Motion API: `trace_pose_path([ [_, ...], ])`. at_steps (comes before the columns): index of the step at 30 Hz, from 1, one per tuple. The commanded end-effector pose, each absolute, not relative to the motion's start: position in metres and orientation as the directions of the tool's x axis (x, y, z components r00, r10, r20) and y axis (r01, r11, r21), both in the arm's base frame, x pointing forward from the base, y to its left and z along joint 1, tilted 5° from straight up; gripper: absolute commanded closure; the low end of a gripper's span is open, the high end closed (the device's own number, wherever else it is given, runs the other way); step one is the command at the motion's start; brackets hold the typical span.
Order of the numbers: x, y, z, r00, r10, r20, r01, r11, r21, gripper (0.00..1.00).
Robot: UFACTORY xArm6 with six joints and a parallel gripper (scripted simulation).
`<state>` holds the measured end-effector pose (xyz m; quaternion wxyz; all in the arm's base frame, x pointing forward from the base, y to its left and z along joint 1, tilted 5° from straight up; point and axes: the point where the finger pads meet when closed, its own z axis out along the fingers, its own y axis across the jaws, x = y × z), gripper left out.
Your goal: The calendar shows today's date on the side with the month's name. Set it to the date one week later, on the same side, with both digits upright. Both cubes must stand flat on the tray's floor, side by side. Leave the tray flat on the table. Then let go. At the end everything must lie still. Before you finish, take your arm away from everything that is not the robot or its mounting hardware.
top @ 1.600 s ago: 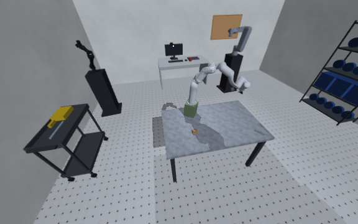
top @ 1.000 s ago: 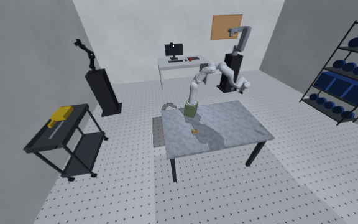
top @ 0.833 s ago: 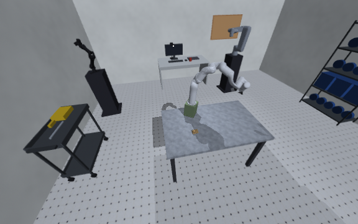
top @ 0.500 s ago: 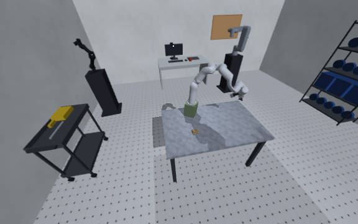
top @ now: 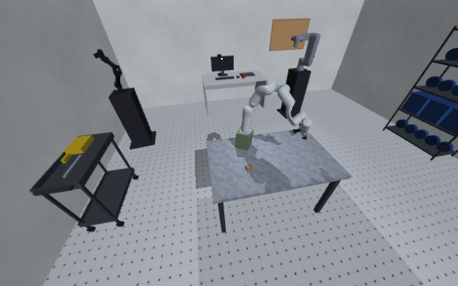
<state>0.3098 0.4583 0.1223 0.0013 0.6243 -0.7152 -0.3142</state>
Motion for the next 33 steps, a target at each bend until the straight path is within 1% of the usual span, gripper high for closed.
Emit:
trace_pose_path([
  [1, 0.355, 0.406, 0.098, -0.216, -0.892, -0.397, -0.930, 0.065, 0.361, 0.00],
  [4, 0.360, 0.399, 0.095, -0.216, -0.892, -0.397, -0.930, 0.065, 0.361, 0.00],
  [5, 0.375, 0.370, 0.083, -0.208, -0.899, -0.384, -0.950, 0.092, 0.300, 0.00],
  [8, 0.387, 0.351, 0.075, -0.208, -0.899, -0.384, -0.950, 0.092, 0.300, 0.00],
  [10, 0.387, 0.351, 0.075, -0.208, -0.899, -0.384, -0.950, 0.092, 0.300, 0.00],
  [11, 0.401, 0.315, 0.062, -0.197, -0.910, -0.365, -0.964, 0.113, 0.239, 0.00],
  [15, 0.408, 0.299, 0.057, -0.197, -0.910, -0.365, -0.964, 0.113, 0.239, 0.00],
  [16, 0.416, 0.266, 0.046, -0.184, -0.923, -0.339, -0.975, 0.127, 0.182, 0.00],
  [18, 0.422, 0.249, 0.040, -0.184, -0.923, -0.339, -0.975, 0.127, 0.182, 0.00],
  [20, 0.422, 0.249, 0.040, -0.184, -0.923, -0.339, -0.975, 0.127, 0.182, 0.00],
  [21, 0.426, 0.215, 0.030, -0.169, -0.936, -0.308, -0.982, 0.134, 0.130, 0.00],
  [25, 0.430, 0.195, 0.025, -0.169, -0.936, -0.308, -0.982, 0.134, 0.130, 0.00],
  [26, 0.430, 0.164, 0.016, -0.153, -0.949, -0.275, -0.987, 0.134, 0.085, 0.00],
  [28, 0.432, 0.145, 0.011, -0.153, -0.949, -0.275, -0.987, 0.134, 0.085, 0.00],
  [30, 0.432, 0.145, 0.011, -0.153, -0.949, -0.275, -0.987, 0.134, 0.085, 0.00],
  [31, 0.429, 0.111, 0.003, -0.136, -0.961, -0.240, -0.991, 0.128, 0.048, 0.00],
  [33, 0.429, 0.100, 0.000, -0.136, -0.961, -0.240, -0.991, 0.128, 0.048, 0.00],
])
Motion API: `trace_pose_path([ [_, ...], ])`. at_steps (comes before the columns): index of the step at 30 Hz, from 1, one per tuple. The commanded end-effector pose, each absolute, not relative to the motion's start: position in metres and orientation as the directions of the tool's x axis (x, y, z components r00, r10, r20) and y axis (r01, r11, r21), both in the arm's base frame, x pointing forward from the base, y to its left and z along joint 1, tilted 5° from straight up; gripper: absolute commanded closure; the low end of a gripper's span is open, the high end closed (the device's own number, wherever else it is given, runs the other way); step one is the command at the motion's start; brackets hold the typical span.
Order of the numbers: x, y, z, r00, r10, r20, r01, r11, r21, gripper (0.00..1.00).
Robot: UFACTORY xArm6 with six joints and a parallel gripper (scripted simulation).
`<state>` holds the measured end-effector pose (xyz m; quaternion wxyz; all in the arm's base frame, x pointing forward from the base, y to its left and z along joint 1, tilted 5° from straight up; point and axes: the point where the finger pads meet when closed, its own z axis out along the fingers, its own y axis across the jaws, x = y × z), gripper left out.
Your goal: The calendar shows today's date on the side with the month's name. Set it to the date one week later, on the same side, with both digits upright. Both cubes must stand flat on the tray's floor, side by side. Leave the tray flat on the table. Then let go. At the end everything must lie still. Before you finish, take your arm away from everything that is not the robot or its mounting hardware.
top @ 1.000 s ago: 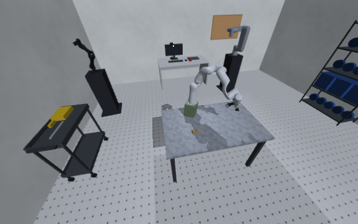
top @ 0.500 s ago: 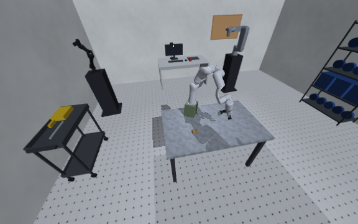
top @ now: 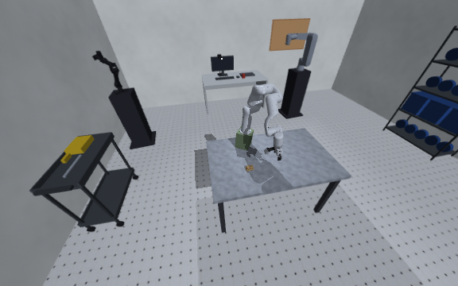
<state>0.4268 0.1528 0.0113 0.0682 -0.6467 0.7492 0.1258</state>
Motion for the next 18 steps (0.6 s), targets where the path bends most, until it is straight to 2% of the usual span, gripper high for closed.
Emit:
trace_pose_path([
  [1, 0.429, 0.100, 0.000, -0.136, -0.961, -0.240, -0.991, 0.128, 0.048, 0.00],
  [4, 0.429, 0.100, 0.000, -0.136, -0.961, -0.240, -0.991, 0.128, 0.048, 0.00],
  [5, 0.421, 0.060, -0.010, -0.119, -0.971, -0.205, -0.993, 0.118, 0.018, 0.00],
  [8, 0.421, 0.060, -0.010, -0.119, -0.971, -0.205, -0.993, 0.118, 0.018, 0.00],
  [9, 0.411, 0.025, -0.017, -0.103, -0.979, -0.173, -0.994, 0.105, -0.004, 0.00],
  [12, 0.411, 0.025, -0.017, -0.103, -0.979, -0.173, -0.994, 0.105, -0.004, 0.00],
  [13, 0.400, -0.004, -0.023, -0.087, -0.986, -0.145, -0.996, 0.091, -0.021, 0.00],
  [18, 0.390, -0.027, -0.028, -0.073, -0.990, -0.121, -0.996, 0.077, -0.033, 0.00],
])
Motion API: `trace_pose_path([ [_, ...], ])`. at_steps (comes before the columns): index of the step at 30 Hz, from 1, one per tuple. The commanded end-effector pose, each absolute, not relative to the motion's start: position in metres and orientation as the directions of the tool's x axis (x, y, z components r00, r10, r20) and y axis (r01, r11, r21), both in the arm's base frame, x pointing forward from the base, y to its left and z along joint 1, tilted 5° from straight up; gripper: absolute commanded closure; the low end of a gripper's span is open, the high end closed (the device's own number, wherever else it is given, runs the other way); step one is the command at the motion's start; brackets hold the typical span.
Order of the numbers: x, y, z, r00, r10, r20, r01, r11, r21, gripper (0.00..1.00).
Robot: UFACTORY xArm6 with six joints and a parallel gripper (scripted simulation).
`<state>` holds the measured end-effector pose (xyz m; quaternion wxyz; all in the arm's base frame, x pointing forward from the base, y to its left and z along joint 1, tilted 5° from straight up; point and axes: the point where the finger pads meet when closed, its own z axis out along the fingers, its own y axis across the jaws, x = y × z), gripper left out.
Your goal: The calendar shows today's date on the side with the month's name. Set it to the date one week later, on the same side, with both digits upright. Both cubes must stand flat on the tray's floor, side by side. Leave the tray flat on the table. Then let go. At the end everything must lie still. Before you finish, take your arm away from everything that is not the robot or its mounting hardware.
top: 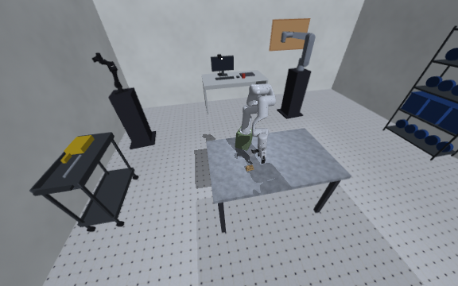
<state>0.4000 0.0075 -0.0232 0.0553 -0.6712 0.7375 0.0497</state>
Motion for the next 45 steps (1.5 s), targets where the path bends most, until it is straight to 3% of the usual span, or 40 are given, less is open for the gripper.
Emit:
trace_pose_path([
  [1, 0.380, -0.045, -0.032, -0.061, -0.993, -0.102, -0.997, 0.065, -0.041, 0.00],
  [9, 0.357, -0.078, -0.038, -0.035, -0.997, -0.064, -0.998, 0.038, -0.053, 0.00],
  [33, 0.357, -0.078, -0.038, -0.043, -0.997, -0.064, -0.998, 0.046, -0.053, 0.00],
  [38, 0.356, -0.079, -0.039, -0.093, -0.993, -0.068, -0.994, 0.096, -0.050, 0.00],
  [45, 0.350, -0.085, -0.042, -0.322, -0.943, -0.084, -0.945, 0.326, -0.033, 0.00],
])
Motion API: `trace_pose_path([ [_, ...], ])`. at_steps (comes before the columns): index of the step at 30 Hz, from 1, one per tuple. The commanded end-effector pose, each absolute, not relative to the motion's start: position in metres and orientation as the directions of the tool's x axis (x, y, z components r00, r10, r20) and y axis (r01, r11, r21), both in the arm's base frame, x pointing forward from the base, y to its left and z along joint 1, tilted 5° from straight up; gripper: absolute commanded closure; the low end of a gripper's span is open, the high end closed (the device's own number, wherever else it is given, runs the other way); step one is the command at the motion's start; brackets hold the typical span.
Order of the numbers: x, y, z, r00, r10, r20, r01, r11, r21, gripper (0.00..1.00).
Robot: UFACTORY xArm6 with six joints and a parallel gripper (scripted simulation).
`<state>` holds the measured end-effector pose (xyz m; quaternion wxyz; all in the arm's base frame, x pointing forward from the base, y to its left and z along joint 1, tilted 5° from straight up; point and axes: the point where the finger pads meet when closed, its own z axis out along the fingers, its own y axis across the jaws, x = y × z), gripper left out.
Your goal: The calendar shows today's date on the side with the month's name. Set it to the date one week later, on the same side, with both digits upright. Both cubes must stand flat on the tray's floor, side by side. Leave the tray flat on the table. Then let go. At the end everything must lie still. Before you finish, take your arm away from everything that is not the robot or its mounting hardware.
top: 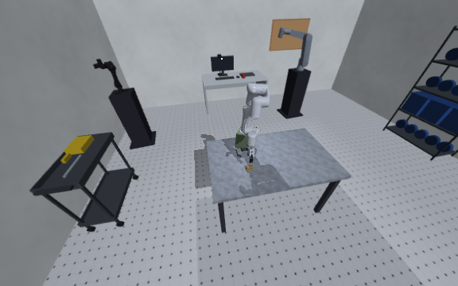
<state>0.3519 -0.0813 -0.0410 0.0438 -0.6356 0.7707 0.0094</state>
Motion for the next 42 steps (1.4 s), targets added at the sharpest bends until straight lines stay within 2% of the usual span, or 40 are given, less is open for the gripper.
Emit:
trace_pose_path([
  [1, 0.349, -0.086, -0.042, -0.355, -0.931, -0.086, -0.933, 0.358, -0.030, 0.00],
  [10, 0.343, -0.090, -0.045, -0.536, -0.839, -0.094, -0.842, 0.539, -0.011, 0.00],
  [11, 0.341, -0.092, -0.046, -0.602, -0.793, -0.096, -0.796, 0.605, -0.004, 0.00],
  [22, 0.332, -0.099, -0.049, -0.811, -0.577, -0.096, -0.582, 0.813, 0.026, 0.00],
  [26, 0.330, -0.100, -0.050, -0.841, -0.532, -0.095, -0.537, 0.843, 0.031, 0.00],
  [27, 0.327, -0.102, -0.051, -0.883, -0.460, -0.093, -0.465, 0.884, 0.039, 0.00],
  [42, 0.314, -0.111, -0.055, -0.994, -0.087, -0.072, -0.092, 0.993, 0.072, 0.00],
])
